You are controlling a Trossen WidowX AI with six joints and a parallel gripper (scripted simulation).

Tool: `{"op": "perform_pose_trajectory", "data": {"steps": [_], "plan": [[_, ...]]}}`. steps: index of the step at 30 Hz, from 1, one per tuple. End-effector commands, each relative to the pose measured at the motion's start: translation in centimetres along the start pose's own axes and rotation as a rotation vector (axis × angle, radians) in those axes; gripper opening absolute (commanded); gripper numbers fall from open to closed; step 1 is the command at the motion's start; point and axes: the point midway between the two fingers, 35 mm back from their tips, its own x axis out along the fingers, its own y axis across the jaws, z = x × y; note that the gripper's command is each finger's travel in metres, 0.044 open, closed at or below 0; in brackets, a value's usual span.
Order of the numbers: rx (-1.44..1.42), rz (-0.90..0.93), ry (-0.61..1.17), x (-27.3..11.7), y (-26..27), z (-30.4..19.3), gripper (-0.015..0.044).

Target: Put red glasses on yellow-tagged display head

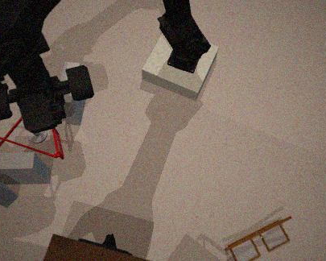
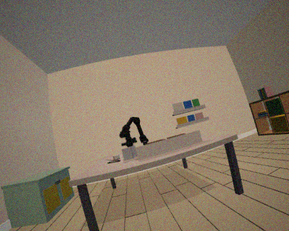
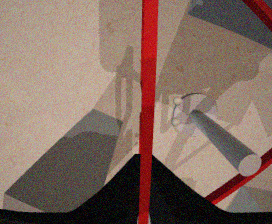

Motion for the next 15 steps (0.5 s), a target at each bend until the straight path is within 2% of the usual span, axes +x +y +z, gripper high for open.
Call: {"op": "perform_pose_trajectory", "data": {"steps": [1,15], "plan": [[0.0,0.003,-0.001,0.05,0.32,0.26,0.0],[0.0,0.004,-0.002,0.05,1.09,1.18,0.0]]}}
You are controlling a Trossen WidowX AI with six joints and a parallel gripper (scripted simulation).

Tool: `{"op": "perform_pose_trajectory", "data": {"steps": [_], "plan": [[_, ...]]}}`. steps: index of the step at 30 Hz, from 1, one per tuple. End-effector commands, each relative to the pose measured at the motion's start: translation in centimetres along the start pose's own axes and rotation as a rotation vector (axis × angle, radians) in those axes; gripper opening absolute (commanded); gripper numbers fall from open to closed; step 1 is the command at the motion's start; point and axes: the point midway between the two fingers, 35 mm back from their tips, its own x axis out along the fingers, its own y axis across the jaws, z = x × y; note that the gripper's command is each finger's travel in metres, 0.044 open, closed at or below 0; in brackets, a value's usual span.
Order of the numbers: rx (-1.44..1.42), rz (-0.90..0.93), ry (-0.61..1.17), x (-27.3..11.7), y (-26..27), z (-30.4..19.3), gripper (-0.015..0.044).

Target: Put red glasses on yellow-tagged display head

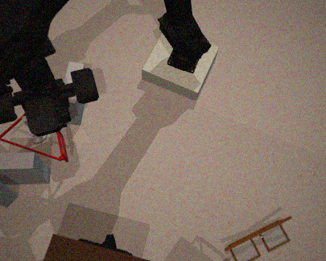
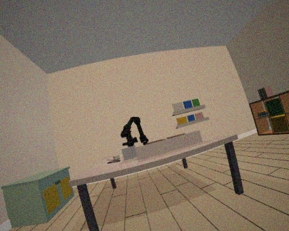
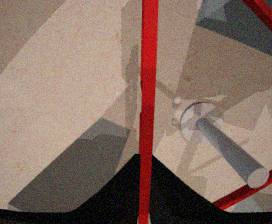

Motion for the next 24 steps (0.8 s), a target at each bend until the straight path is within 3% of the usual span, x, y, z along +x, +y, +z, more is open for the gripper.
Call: {"op": "perform_pose_trajectory", "data": {"steps": [1,24], "plan": [[-0.002,0.004,-0.001,0.1,0.4,0.4,0.0],[-0.002,0.005,-0.003,0.1,1.2,2.0,0.0]]}}
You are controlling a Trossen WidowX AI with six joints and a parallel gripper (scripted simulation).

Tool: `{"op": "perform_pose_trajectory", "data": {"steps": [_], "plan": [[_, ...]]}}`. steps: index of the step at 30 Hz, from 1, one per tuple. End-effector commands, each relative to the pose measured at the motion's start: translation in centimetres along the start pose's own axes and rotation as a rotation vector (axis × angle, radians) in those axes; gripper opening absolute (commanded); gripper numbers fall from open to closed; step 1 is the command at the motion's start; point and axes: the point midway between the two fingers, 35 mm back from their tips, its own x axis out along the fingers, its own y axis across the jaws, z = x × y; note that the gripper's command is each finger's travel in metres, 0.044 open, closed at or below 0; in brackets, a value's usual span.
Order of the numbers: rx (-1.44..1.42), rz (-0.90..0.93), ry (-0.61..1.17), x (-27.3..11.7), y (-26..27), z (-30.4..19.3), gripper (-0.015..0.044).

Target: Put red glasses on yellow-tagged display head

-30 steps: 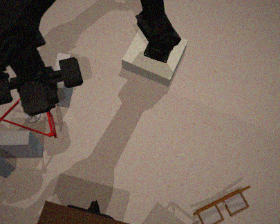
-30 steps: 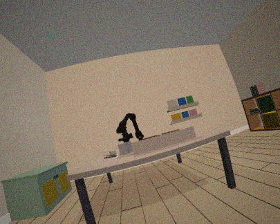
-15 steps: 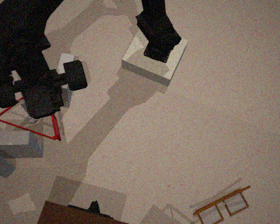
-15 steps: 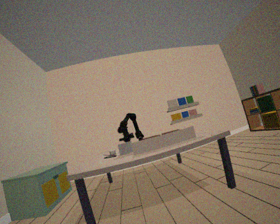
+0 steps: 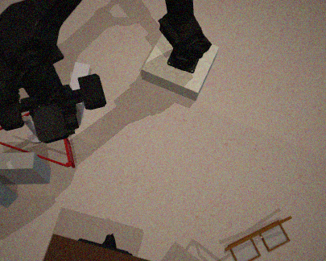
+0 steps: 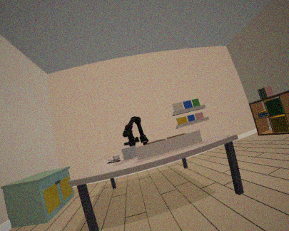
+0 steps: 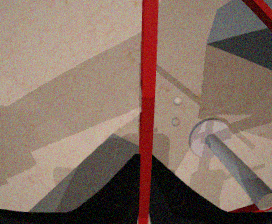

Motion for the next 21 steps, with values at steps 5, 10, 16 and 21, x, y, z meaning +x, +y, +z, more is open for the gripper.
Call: {"op": "perform_pose_trajectory", "data": {"steps": [5,10,16,21], "plan": [[-0.003,0.001,-0.004,0.0,0.3,0.8,0.0],[-0.003,0.001,-0.004,0.0,0.4,1.1,0.0],[-0.003,0.001,-0.004,0.0,0.5,1.6,0.0],[-0.003,0.001,-0.005,0.0,0.5,1.8,0.0]]}}
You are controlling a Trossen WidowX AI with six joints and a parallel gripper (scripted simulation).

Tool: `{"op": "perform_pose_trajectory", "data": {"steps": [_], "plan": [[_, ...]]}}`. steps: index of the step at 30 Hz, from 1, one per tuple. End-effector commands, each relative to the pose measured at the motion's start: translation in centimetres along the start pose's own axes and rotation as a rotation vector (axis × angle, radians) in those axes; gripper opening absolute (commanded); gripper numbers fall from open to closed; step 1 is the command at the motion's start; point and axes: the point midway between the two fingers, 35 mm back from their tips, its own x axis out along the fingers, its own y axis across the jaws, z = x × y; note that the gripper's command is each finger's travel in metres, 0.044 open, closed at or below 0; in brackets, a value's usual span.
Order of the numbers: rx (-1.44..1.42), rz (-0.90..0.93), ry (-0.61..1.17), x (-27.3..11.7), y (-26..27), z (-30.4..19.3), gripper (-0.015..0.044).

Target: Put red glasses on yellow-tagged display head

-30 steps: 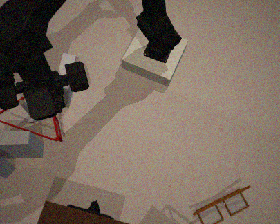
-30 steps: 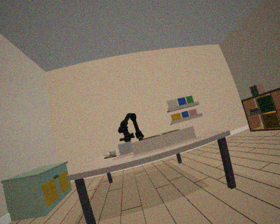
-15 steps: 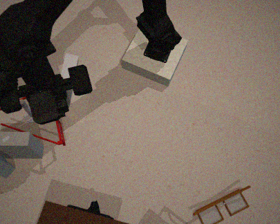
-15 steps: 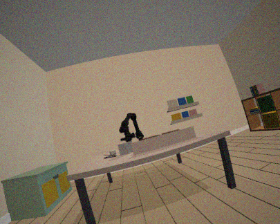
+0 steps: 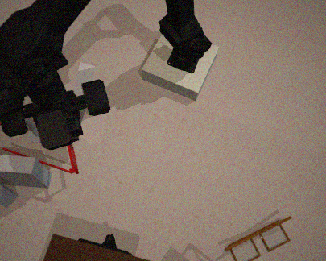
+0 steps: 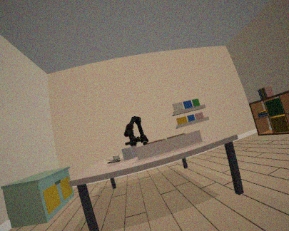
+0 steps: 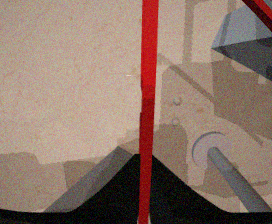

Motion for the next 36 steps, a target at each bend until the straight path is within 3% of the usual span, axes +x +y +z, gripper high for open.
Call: {"op": "perform_pose_trajectory", "data": {"steps": [1,36], "plan": [[-0.004,0.001,-0.005,0.0,0.09,0.45,0.0],[-0.004,0.001,-0.004,-0.53,0.03,-0.29,0.0]]}}
